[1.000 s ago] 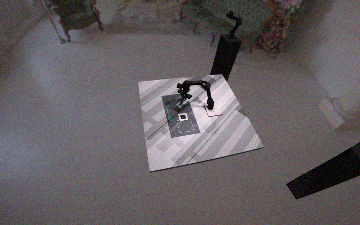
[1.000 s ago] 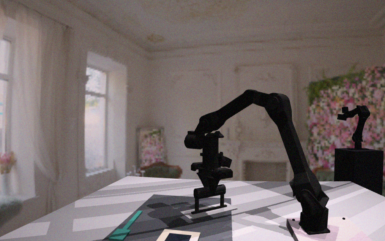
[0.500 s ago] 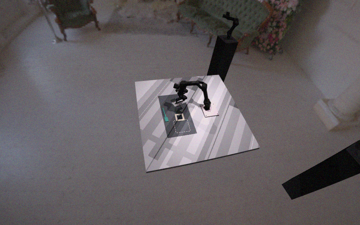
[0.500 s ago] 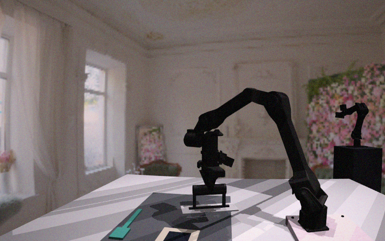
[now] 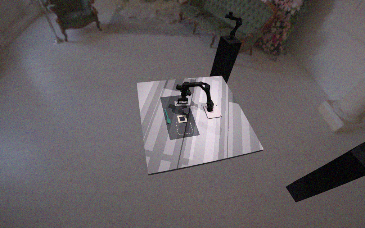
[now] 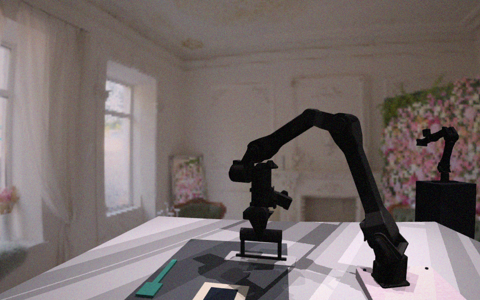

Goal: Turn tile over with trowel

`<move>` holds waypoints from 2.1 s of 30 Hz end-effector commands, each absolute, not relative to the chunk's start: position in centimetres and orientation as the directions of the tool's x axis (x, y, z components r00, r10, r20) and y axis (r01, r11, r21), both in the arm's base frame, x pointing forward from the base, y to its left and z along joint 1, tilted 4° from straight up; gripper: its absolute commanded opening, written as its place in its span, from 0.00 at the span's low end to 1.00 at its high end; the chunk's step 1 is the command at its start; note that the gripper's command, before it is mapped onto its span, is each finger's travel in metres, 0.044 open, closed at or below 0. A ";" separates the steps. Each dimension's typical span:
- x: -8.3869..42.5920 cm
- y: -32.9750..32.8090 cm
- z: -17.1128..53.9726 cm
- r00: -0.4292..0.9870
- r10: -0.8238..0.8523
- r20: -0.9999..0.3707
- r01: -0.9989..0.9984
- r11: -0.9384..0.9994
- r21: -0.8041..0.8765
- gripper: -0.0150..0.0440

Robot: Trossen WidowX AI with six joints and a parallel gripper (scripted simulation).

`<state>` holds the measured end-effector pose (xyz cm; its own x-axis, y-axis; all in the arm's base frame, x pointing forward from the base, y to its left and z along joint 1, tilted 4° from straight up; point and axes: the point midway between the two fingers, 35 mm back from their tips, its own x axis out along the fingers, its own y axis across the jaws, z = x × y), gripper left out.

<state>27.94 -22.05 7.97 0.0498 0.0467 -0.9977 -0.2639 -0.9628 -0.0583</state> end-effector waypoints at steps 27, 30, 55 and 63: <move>28.0 -22.0 7.9 0.051 0.049 -0.997 -0.619 -0.782 -0.070 0.71; 28.0 -22.0 7.9 0.051 0.049 -0.997 -0.619 -0.782 -0.070 0.71; 27.5 -22.0 12.4 0.051 0.049 -0.998 -0.632 -0.772 -0.070 0.71; 27.5 -22.0 12.4 0.051 0.049 -0.998 -0.417 -0.907 -0.066 0.71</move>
<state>27.48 -22.07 12.35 0.0500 0.0463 -0.9977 -0.5207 -0.8512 -0.0656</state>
